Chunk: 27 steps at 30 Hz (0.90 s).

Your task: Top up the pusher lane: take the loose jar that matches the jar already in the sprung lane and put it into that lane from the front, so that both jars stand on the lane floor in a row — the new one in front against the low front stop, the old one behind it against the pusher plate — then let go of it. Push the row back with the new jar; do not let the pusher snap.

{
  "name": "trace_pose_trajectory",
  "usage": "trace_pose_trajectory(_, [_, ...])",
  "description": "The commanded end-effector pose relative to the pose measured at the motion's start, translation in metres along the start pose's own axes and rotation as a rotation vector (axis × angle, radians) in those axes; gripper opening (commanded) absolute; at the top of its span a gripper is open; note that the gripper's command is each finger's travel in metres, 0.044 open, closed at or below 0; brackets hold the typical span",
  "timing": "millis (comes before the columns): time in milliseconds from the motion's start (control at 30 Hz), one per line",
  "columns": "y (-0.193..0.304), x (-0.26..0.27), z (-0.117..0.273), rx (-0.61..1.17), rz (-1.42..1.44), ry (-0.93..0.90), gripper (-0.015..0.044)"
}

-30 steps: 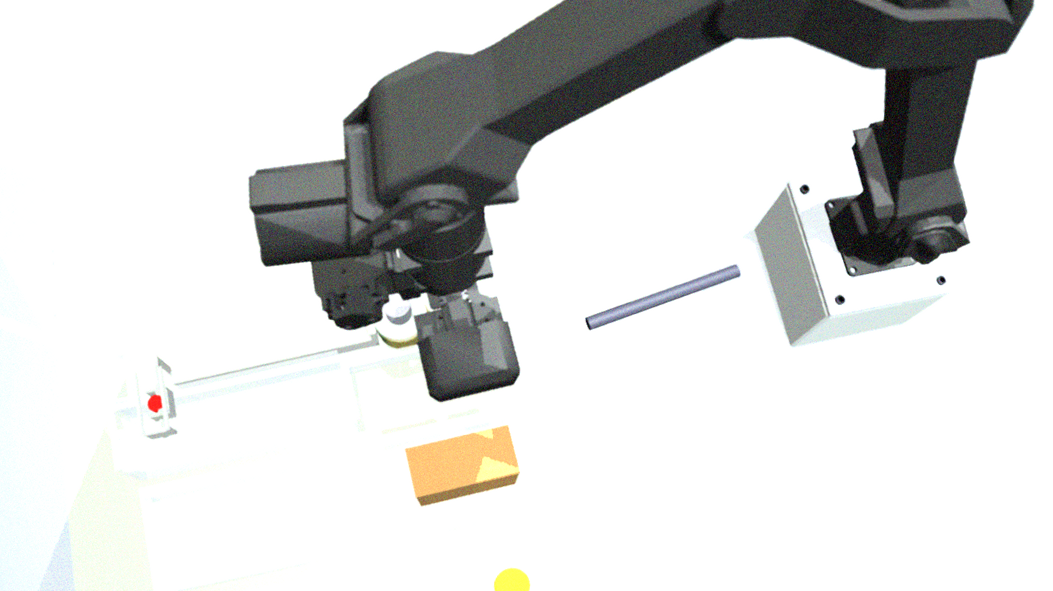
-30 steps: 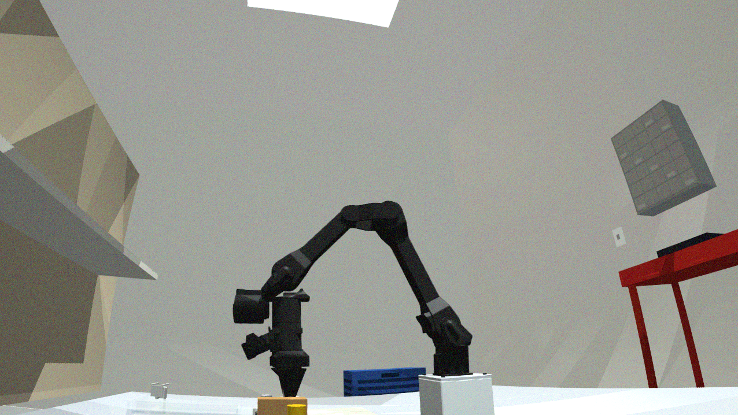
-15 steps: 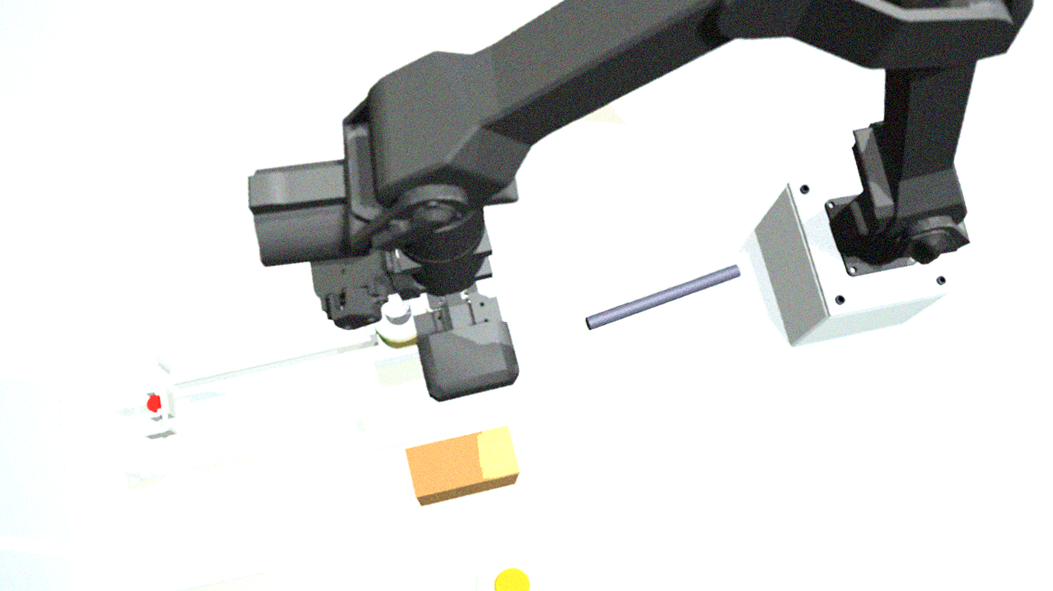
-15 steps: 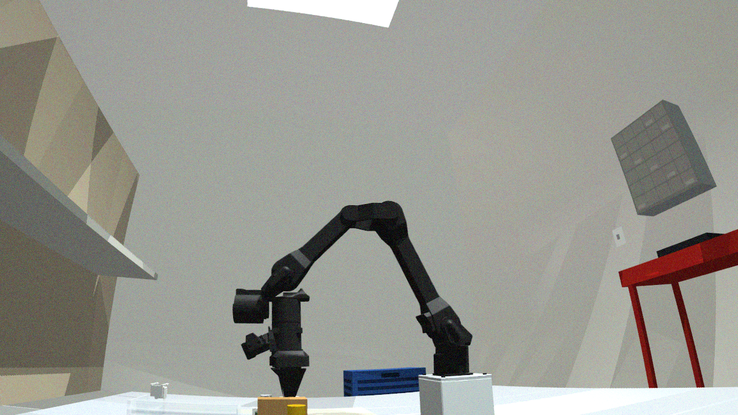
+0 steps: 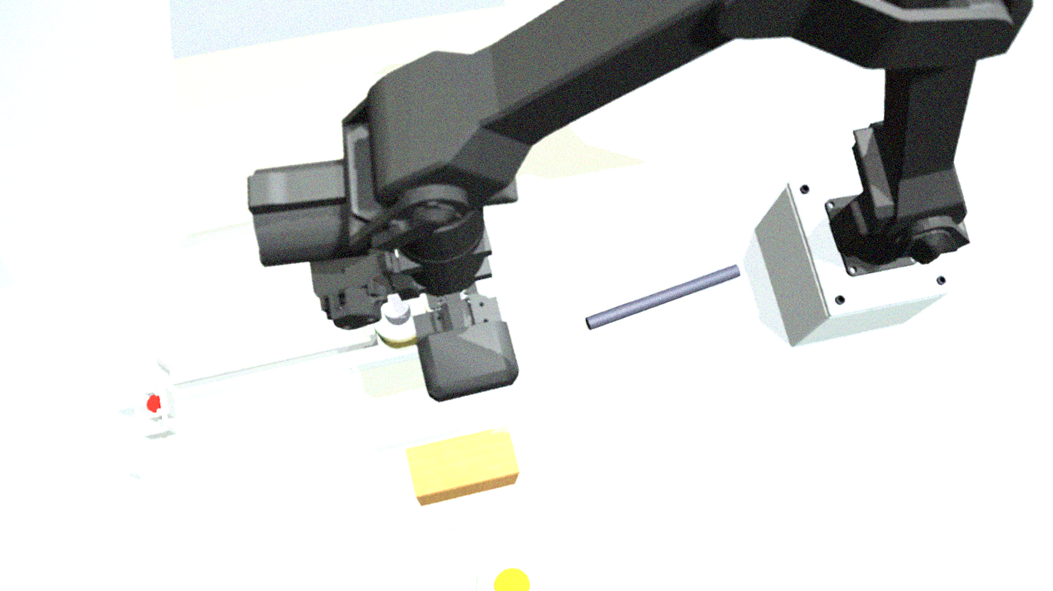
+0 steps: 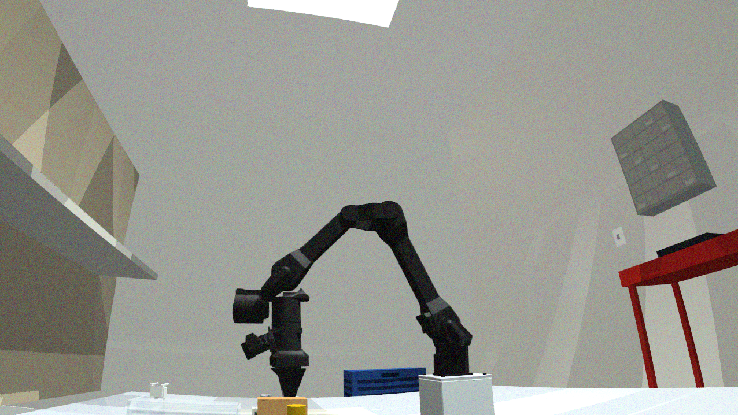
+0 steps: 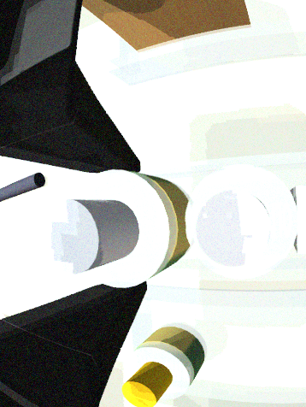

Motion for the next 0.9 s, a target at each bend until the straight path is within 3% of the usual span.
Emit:
trace_pose_trajectory(0, [-0.0065,-0.0008,0.0028,-0.025,-0.003,0.002,0.0000])
trace_pose_trajectory(867, [-0.0099,-0.0012,0.0030,-0.026,-0.003,0.002,0.0000])
Point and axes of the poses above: the point midway between the two fingers, 35 mm back from their tips, its own z axis back along the fingers, its own x axis across the jaws, y = z × x, the point moved 5 cm from there along z, back along the fingers, and after that the axes turned 7 degrees about z, right-handed, at the moved point
